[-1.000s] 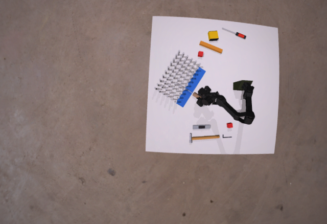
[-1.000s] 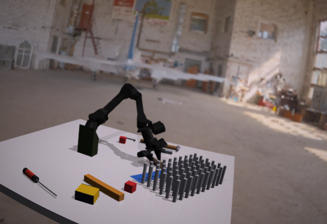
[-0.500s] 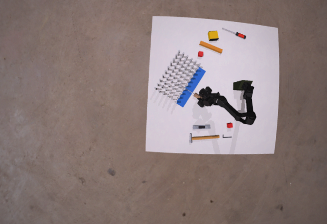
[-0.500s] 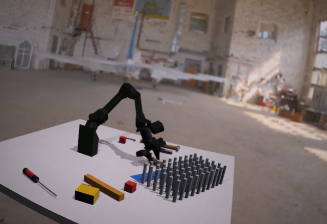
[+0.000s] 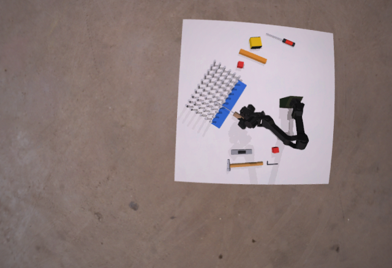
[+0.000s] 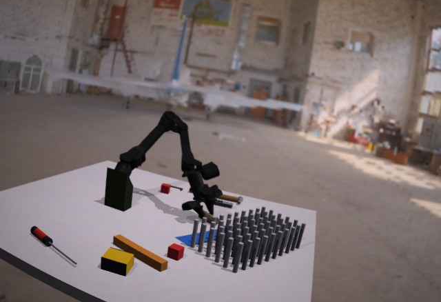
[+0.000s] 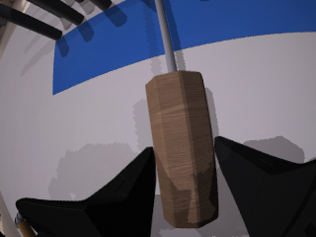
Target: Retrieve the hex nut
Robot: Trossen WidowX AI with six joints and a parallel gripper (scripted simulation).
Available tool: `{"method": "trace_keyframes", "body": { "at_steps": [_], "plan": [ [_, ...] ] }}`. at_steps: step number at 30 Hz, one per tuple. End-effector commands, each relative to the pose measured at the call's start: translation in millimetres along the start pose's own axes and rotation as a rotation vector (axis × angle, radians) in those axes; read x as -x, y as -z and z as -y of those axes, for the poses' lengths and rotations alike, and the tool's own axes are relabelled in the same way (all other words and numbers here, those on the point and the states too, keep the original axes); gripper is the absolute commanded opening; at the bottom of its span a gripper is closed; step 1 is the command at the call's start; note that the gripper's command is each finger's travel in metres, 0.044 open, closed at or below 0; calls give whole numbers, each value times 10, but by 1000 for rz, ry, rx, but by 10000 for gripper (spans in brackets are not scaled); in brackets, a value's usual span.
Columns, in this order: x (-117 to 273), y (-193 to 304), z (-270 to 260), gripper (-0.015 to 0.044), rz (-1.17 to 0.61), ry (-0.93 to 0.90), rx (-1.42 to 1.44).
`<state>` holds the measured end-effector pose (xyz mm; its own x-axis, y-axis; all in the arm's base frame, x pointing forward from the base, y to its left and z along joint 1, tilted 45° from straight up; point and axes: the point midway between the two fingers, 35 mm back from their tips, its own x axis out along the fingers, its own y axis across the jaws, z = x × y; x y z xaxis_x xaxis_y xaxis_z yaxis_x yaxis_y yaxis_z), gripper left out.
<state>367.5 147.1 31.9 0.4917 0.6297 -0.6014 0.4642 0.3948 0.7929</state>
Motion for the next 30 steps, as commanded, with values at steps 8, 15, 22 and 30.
{"method": "trace_keyframes", "body": {
  "at_steps": [8,15,22,30],
  "plan": [
    [36,68,1,0,5,0,-4],
    [54,109,1,0,5,0,-4],
    [73,151,1,0,4,0,-4],
    [94,198,1,0,4,0,-4]
  ]
}}
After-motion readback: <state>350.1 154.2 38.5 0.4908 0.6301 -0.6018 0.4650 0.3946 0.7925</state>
